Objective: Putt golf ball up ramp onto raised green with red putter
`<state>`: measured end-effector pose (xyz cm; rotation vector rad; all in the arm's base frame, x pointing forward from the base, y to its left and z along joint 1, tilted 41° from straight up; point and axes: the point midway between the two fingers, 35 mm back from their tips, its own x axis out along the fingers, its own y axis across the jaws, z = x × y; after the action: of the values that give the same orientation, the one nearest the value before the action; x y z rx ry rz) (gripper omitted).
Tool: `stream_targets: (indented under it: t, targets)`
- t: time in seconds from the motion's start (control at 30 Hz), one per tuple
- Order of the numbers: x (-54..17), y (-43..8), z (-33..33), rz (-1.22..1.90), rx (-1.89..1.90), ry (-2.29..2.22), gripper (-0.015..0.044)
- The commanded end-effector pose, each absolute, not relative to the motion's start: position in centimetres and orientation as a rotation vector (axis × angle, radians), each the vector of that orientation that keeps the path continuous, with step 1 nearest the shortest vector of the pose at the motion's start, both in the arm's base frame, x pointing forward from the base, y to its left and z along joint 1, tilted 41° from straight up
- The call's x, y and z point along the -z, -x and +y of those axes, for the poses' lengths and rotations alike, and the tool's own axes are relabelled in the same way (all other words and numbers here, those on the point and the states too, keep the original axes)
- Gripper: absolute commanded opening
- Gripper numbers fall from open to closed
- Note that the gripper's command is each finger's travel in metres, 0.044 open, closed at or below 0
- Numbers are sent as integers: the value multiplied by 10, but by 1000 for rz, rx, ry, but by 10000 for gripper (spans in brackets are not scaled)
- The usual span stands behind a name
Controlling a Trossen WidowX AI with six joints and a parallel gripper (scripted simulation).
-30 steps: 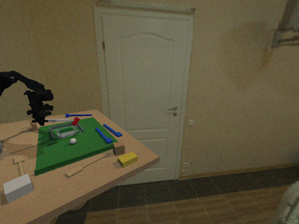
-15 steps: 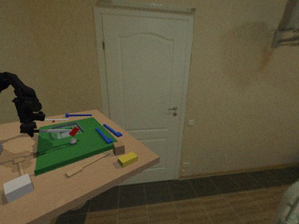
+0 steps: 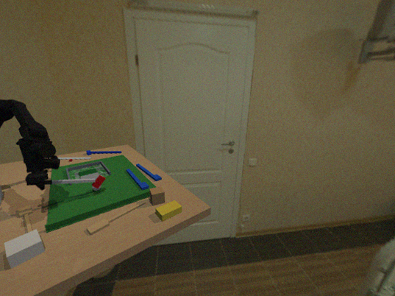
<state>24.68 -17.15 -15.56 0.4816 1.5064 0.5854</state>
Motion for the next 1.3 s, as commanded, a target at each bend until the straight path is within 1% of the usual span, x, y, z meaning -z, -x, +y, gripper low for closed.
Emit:
stream_targets:
  t: [0.0,0.7,1.27]
  targets:
    - [162,-245,-166,1503,-585,-494,0]
    - [184,-244,-147,1502,-585,-495,0]
    - [186,-245,-154,1504,-584,-486,0]
